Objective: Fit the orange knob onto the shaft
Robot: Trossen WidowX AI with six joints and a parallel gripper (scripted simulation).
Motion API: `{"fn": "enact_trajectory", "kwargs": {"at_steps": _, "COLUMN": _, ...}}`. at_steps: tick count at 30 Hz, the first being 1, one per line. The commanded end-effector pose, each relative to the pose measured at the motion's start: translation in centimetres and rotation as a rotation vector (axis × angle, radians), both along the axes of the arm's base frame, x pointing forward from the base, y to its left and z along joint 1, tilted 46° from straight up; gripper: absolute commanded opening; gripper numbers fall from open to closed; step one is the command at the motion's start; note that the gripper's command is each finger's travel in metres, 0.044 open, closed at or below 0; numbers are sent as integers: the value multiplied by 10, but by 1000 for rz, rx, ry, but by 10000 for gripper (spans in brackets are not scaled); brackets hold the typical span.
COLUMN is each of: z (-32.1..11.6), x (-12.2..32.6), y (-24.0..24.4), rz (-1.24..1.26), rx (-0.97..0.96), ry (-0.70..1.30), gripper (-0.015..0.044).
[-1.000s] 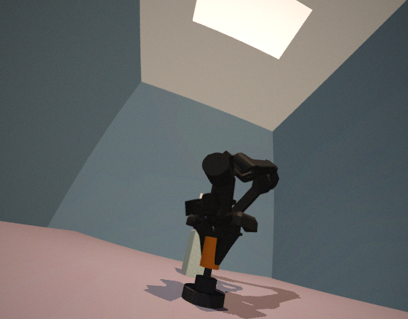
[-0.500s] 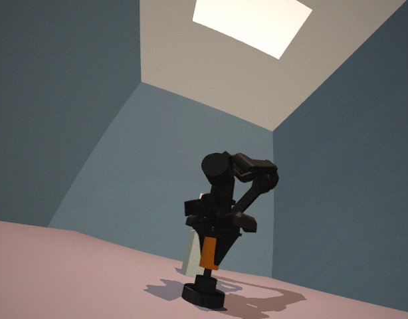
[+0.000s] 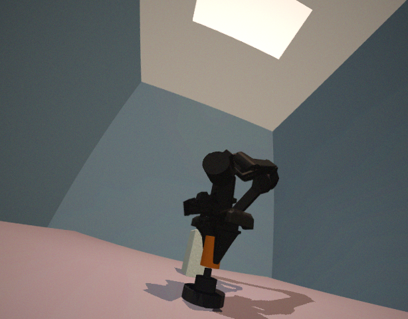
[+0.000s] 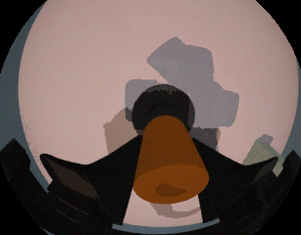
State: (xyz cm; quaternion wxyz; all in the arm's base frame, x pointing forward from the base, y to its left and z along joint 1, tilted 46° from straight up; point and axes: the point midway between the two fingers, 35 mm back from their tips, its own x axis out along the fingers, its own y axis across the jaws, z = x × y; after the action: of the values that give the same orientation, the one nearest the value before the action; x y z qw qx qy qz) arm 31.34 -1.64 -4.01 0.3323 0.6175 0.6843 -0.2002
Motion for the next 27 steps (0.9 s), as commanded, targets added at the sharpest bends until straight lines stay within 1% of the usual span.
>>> {"fn": "enact_trajectory", "kwargs": {"at_steps": 1, "z": -1, "x": 0, "y": -2, "rz": -14, "rx": -2, "ry": 6, "gripper": 0}}
{"fn": "enact_trajectory", "kwargs": {"at_steps": 27, "z": 0, "x": -1, "y": 0, "rz": -14, "rx": -2, "ry": 6, "gripper": 0}}
